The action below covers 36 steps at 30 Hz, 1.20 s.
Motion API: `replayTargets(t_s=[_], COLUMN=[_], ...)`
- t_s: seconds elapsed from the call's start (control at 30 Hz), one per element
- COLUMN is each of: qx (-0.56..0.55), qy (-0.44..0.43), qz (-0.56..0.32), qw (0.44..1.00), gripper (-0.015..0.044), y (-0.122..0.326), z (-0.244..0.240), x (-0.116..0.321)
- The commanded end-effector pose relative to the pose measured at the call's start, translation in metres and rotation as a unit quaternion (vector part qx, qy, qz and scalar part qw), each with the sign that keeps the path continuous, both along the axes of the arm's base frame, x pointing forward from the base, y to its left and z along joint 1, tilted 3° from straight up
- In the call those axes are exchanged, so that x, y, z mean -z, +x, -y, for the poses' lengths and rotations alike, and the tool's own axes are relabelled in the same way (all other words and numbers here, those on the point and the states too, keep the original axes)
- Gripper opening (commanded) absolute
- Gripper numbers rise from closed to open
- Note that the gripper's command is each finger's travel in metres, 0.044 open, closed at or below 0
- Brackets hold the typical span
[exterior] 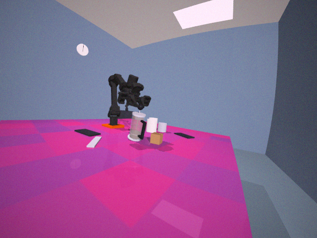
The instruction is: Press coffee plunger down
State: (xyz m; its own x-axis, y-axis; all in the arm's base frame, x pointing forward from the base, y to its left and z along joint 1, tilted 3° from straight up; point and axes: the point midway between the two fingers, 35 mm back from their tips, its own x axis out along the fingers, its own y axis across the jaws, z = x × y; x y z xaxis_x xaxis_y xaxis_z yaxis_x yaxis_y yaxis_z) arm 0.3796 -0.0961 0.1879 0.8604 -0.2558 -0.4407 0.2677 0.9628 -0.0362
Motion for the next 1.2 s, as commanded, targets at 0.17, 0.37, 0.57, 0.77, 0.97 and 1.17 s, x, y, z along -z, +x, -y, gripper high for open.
replayTargets(t_s=[0.17, 0.37, 0.57, 0.77, 0.97, 1.17], qx=[-0.002, -0.002, -0.002, -0.002, -0.002, 0.000], qy=[-0.001, -0.001, -0.001, -0.001, -0.001, 0.002], qz=[-0.016, -0.015, -0.015, -0.015, -0.015, -0.008], qw=[1.000, 1.000, 1.000, 1.000, 1.000, 1.000], gripper=[0.0119, 0.0119, 0.0119, 0.0119, 0.0119, 0.0119], y=[0.0005, 0.0014, 0.0024, 0.0034, 0.0042, 0.0048], z=[0.0005, 0.0007, 0.0010, 0.0012, 0.0014, 0.0014], x=[0.0082, 0.0078, 0.0075, 0.0068, 0.0063, 0.0030])
